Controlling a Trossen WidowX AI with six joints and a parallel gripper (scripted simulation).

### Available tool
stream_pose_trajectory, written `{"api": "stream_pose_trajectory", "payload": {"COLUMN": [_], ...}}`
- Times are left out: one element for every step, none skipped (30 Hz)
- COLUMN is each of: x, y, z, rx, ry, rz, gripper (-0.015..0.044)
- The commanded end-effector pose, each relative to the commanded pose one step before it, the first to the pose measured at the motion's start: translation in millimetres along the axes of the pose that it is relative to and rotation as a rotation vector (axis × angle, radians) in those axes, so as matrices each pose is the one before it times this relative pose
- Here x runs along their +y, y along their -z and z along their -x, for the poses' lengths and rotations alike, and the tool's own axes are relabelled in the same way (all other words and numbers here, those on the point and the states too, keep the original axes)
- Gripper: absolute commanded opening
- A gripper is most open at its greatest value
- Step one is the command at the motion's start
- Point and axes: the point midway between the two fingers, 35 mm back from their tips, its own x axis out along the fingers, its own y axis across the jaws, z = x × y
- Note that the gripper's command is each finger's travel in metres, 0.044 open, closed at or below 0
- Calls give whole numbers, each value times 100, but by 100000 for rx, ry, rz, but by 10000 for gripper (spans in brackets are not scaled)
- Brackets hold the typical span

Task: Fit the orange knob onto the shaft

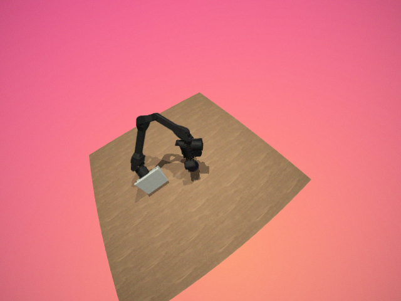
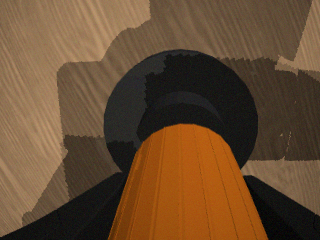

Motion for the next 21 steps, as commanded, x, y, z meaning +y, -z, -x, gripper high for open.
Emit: {"api": "stream_pose_trajectory", "payload": {"x": [-28,9,21,25,25,24,18,15,13,7,2,-2,-5,-2,-10,-17,-5,5,2,2,-3], "y": [-13,-10,-22,-23,-24,-24,-24,-29,-37,-31,-22,-15,-6,3,11,19,20,-7,-9,31,45], "z": [323,46,42,32,27,22,17,12,7,1,-5,-11,-18,-211,-134,-53,-3,-7,-22,-34,-41], "rx": [-791,-1,-1,-1,-1,-1,-1,-1,-1,-1,-1,-1,0,4,2,1,1,0,0,2,3], "ry": [224,2,1,0,0,0,0,0,0,0,0,0,-1,-10,-5,-1,0,-1,-1,-2,-2], "rz": [-392,0,1,1,1,1,1,1,2,1,1,1,0,2,0,0,-1,0,1,-1,-2], "gripper": [0,0,0,0,0,0,0,0,0,0,0,0,0,0,0,0,0,0,0,0,0]}}
